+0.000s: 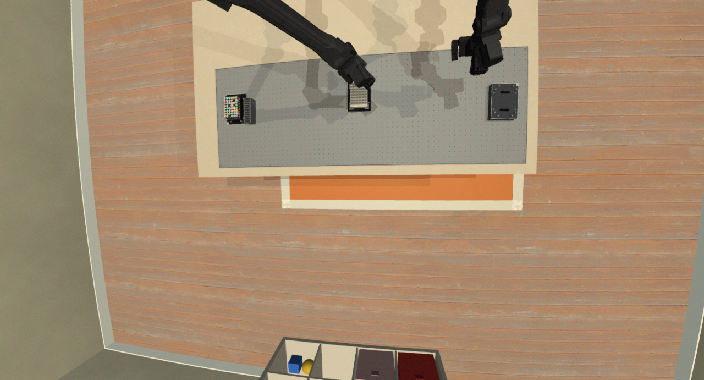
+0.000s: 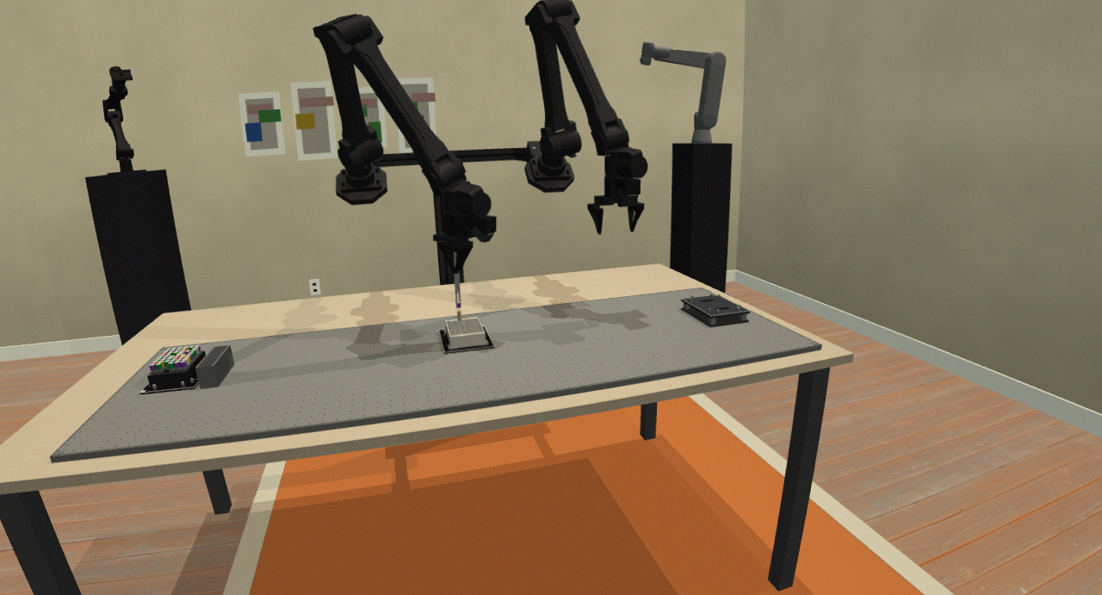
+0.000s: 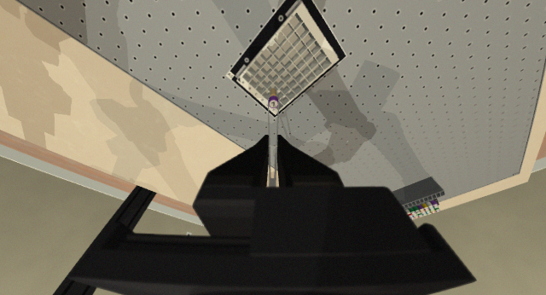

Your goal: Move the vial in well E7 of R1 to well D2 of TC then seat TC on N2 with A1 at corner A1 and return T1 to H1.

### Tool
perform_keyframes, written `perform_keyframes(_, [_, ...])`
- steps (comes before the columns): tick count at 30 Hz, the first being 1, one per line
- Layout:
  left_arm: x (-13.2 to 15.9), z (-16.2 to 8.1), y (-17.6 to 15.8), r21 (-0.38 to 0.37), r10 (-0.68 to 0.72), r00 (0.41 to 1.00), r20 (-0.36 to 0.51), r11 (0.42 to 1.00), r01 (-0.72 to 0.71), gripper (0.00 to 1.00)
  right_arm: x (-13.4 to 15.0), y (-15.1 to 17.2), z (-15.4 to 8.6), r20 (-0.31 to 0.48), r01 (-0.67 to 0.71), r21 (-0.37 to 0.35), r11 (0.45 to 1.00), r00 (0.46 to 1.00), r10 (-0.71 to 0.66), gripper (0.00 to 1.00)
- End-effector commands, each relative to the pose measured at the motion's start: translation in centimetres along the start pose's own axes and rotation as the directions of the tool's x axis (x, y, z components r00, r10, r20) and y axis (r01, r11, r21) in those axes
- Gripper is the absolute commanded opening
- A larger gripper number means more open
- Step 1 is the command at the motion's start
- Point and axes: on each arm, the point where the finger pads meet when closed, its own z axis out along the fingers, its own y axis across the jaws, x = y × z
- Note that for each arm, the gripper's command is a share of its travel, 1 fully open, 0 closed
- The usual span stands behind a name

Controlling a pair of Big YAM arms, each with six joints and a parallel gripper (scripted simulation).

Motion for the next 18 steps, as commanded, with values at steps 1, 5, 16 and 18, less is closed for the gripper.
perform_keyframes(1, [-0.81, -0.24, 0.19, -0.003, 0.015, 1.000, 0.016, 1.000, -0.015, 1.00, -0.39, -0.38, 1.08, -0.006, -0.002, 0.003, 1.000, 1.000, 0.002, 0.09])
perform_keyframes(5, [-0.81, -0.24, 0.19, -0.003, 0.015, 1.000, 0.016, 1.000, -0.015, 1.00, -0.40, -0.40, 1.20, -0.005, -0.002, 0.005, 1.000, 1.000, 0.002, 0.09])
perform_keyframes(16, [-0.81, -0.24, 0.19, -0.003, 0.015, 1.000, 0.016, 1.000, -0.015, 1.00, -0.25, -0.66, 1.56, -0.009, -0.007, 0.009, 1.000, 1.000, 0.007, 0.09])
perform_keyframes(18, [-0.81, -0.24, 0.19, -0.003, 0.015, 1.000, 0.016, 1.000, -0.015, 1.00, -0.37, -0.36, 1.51, -0.005, -0.002, 0.004, 1.000, 1.000, 0.002, 0.09])
